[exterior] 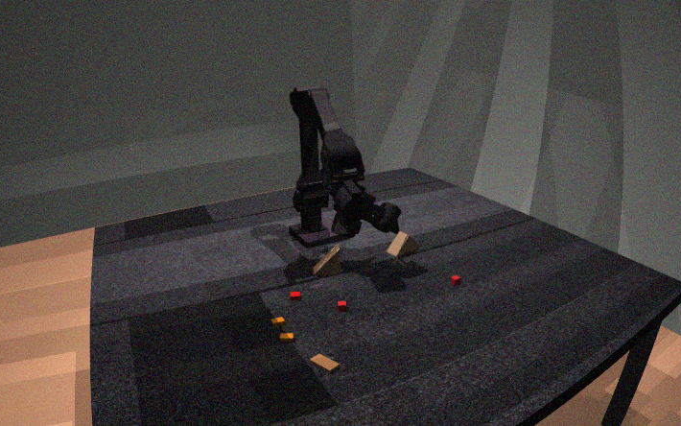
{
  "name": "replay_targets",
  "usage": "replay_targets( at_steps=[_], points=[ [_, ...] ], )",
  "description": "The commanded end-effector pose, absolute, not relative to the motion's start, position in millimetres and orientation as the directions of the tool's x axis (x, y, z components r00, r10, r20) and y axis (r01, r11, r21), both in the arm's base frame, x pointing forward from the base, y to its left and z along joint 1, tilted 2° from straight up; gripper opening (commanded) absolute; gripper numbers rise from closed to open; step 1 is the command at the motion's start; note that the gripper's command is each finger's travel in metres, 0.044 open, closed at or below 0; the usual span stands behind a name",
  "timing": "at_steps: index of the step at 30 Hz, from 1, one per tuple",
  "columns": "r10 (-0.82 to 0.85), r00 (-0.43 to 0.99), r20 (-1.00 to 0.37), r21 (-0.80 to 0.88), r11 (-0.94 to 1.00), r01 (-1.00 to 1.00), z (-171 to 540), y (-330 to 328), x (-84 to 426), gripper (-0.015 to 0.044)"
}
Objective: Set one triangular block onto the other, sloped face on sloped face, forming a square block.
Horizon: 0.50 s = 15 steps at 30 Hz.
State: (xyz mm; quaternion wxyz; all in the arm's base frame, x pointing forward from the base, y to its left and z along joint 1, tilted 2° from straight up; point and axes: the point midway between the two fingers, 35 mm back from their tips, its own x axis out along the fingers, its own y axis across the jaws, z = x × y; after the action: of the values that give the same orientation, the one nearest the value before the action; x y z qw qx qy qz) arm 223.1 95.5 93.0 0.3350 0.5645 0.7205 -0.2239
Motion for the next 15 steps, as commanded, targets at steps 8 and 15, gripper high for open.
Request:
replay_targets(
  at_steps=[8,15],
  points=[
    [0.669,-0.138,-0.73,0.05,0.253,0.966,37.1,147.5,214.1,0.044],
    [0.675,-0.14,-0.725,0.049,0.254,0.966,24.2,161.4,207.5,0.044]
  ],
)
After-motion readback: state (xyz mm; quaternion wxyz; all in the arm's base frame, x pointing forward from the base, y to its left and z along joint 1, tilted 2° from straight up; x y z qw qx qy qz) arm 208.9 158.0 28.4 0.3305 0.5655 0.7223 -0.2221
